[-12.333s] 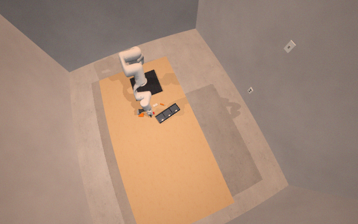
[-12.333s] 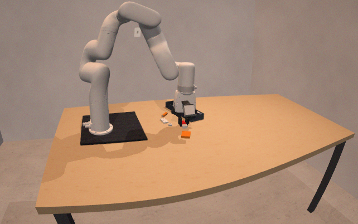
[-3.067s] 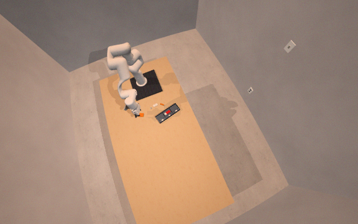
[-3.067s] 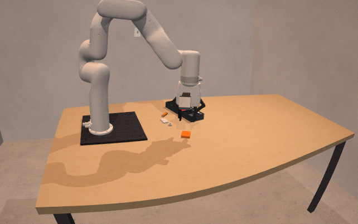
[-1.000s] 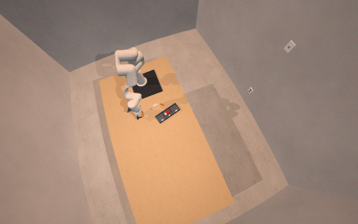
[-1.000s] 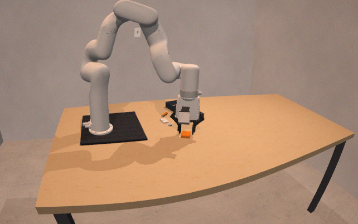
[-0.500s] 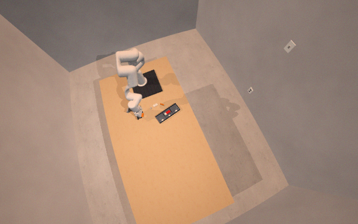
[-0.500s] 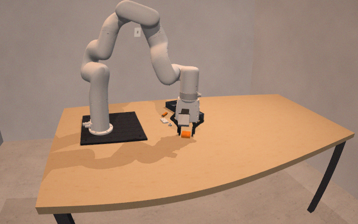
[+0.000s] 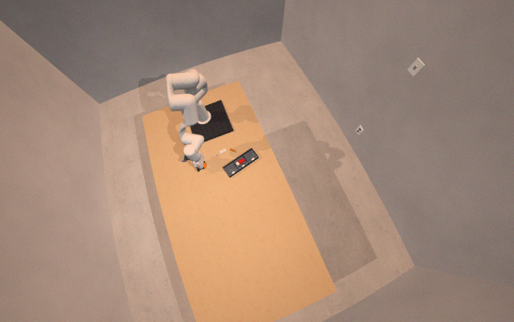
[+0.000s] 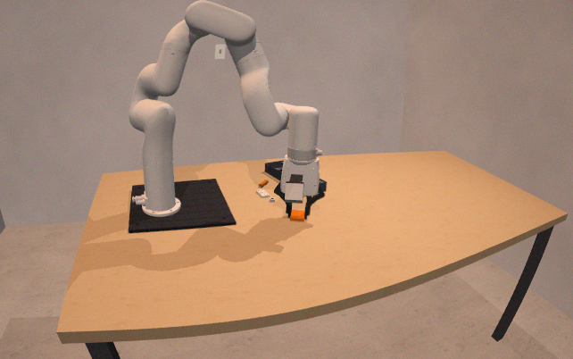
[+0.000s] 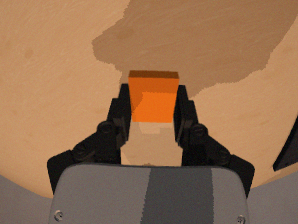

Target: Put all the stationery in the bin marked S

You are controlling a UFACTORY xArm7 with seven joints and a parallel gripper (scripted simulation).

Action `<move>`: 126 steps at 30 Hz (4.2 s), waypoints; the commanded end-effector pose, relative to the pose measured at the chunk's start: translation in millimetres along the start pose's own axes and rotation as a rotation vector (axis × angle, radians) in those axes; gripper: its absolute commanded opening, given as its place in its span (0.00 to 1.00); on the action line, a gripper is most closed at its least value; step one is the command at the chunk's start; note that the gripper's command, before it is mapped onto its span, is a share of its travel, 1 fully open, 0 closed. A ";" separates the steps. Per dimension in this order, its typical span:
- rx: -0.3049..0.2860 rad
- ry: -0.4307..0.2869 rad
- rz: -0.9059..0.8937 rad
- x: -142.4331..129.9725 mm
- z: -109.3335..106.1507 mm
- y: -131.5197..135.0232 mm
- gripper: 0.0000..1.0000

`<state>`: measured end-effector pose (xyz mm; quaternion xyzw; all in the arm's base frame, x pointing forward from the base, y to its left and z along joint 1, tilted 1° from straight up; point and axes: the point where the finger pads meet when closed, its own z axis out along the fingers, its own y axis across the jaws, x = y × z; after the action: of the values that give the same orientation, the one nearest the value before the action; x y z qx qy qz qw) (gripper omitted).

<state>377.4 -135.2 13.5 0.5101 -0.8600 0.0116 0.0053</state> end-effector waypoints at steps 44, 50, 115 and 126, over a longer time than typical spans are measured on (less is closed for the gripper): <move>0.003 -0.001 0.000 -0.3 -60.9 -1.3 0.00; 0.003 -0.001 0.000 -0.3 -60.8 -1.3 0.00; 0.002 -0.004 0.224 -231.2 -53.7 34.3 0.00; -0.002 -0.021 0.458 -274.7 -53.8 41.1 0.00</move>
<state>465.2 117.0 60.7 0.3540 -0.9352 0.0021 -0.0072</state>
